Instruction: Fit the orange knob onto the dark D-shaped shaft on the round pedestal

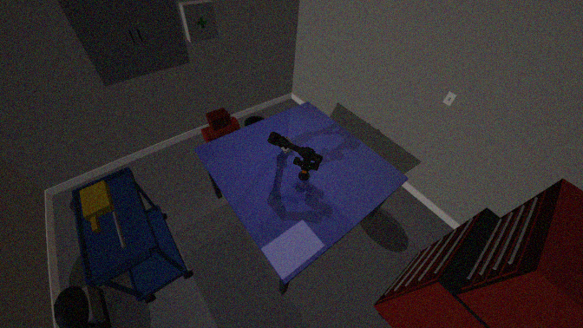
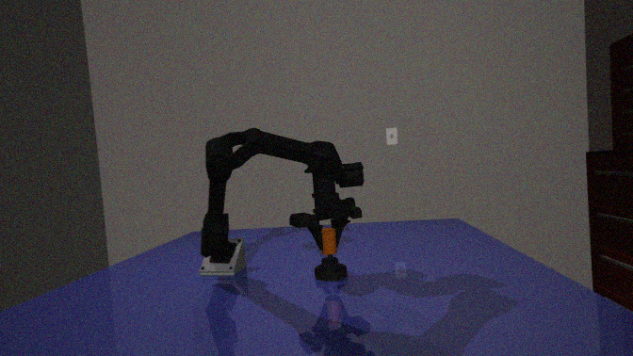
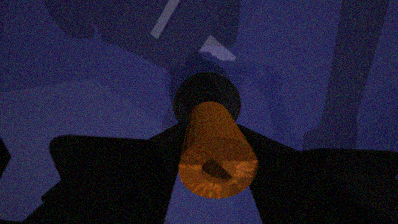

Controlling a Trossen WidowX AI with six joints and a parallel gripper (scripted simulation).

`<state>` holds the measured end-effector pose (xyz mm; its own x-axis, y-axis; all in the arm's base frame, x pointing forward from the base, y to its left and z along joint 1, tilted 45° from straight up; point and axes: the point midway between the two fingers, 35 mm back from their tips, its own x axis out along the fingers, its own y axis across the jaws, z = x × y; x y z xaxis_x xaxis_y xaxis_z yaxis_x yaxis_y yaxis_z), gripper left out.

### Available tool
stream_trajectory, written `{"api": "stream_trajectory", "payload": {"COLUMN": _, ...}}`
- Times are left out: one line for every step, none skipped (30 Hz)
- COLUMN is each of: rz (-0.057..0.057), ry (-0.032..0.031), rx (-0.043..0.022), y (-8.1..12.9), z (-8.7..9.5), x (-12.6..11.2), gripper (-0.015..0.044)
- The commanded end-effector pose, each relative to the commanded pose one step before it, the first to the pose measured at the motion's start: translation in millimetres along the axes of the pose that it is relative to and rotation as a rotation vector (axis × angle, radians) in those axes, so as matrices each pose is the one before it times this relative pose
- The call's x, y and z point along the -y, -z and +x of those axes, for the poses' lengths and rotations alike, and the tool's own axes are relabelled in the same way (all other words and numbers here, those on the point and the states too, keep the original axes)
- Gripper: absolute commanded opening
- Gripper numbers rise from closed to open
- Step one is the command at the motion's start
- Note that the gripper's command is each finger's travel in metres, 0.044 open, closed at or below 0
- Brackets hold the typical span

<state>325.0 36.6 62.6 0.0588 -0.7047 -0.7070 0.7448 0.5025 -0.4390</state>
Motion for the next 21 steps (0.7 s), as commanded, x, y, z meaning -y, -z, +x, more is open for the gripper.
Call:
{"api": "stream_trajectory", "payload": {"rz": 0.0007, "ry": -0.00006, "rx": 0.00060, "y": -0.69, "z": 0.18, "x": 0.52, "gripper": 0.0000}}
{"api": "stream_trajectory", "payload": {"rz": 0.0000, "ry": -0.00001, "rx": -0.00002, "y": -0.25, "z": -1.03, "x": 0.01, "gripper": 0.0000}}
{"api": "stream_trajectory", "payload": {"rz": 0.0000, "ry": -0.00001, "rx": -0.00002, "y": -0.32, "z": -0.98, "x": 0.03, "gripper": 0.0000}}
{"api": "stream_trajectory", "payload": {"rz": 0.0000, "ry": -0.00001, "rx": -0.00002, "y": -0.40, "z": -0.96, "x": 0.03, "gripper": 0.0000}}
{"api": "stream_trajectory", "payload": {"rz": 0.0000, "ry": -0.00001, "rx": -0.00001, "y": -0.30, "z": -0.52, "x": -0.07, "gripper": 0.0000}}
{"api": "stream_trajectory", "payload": {"rz": 0.0000, "ry": -0.00001, "rx": 0.00000, "y": -0.30, "z": -0.48, "x": -0.25, "gripper": 0.0000}}
{"api": "stream_trajectory", "payload": {"rz": 0.0000, "ry": 0.00000, "rx": -0.00001, "y": -0.05, "z": -0.34, "x": -0.04, "gripper": 0.0000}}
{"api": "stream_trajectory", "payload": {"rz": 0.0092, "ry": 0.00000, "rx": 0.00000, "y": -0.01, "z": -0.02, "x": -0.02, "gripper": 0.0000}}
{"api": "stream_trajectory", "payload": {"rz": 0.0170, "ry": 0.00000, "rx": 0.00000, "y": -0.02, "z": -0.03, "x": -0.05, "gripper": 0.0000}}
{"api": "stream_trajectory", "payload": {"rz": 0.0284, "ry": 0.00000, "rx": 0.00000, "y": -0.01, "z": -0.02, "x": -0.10, "gripper": 0.0000}}
{"api": "stream_trajectory", "payload": {"rz": 0.0322, "ry": 0.00000, "rx": 0.00000, "y": 0.01, "z": -0.01, "x": -0.18, "gripper": 0.0000}}
{"api": "stream_trajectory", "payload": {"rz": 0.0385, "ry": -0.00001, "rx": 0.00000, "y": 0.05, "z": 0.04, "x": -0.30, "gripper": 0.0000}}
{"api": "stream_trajectory", "payload": {"rz": 0.0433, "ry": -0.00001, "rx": 0.00000, "y": 0.15, "z": 0.18, "x": -0.47, "gripper": 0.0000}}
{"api": "stream_trajectory", "payload": {"rz": 0.0305, "ry": -0.00001, "rx": 0.00000, "y": 0.31, "z": 0.38, "x": -0.49, "gripper": 0.0000}}
{"api": "stream_trajectory", "payload": {"rz": 0.0103, "ry": -0.00001, "rx": 0.00000, "y": 0.46, "z": 0.51, "x": -0.36, "gripper": 0.0000}}
{"api": "stream_trajectory", "payload": {"rz": 0.0000, "ry": 0.00000, "rx": 0.00000, "y": 0.38, "z": 0.35, "x": -0.11, "gripper": 0.0000}}
{"api": "stream_trajectory", "payload": {"rz": 0.0000, "ry": 0.00000, "rx": -0.00001, "y": 0.42, "z": 0.29, "x": -0.03, "gripper": 0.0000}}
{"api": "stream_trajectory", "payload": {"rz": 0.0000, "ry": 0.00000, "rx": -0.00001, "y": 0.40, "z": 0.22, "x": 0.07, "gripper": 0.0000}}
{"api": "stream_trajectory", "payload": {"rz": 0.0000, "ry": 0.00001, "rx": 0.00000, "y": 0.19, "z": 0.16, "x": 0.17, "gripper": 0.0000}}
{"api": "stream_trajectory", "payload": {"rz": 0.0000, "ry": 0.00001, "rx": 0.00000, "y": 0.06, "z": 0.10, "x": 0.18, "gripper": 0.0000}}
{"api": "stream_trajectory", "payload": {"rz": 0.0000, "ry": 0.00000, "rx": 0.00000, "y": 0.02, "z": 0.07, "x": 0.10, "gripper": 0.0000}}
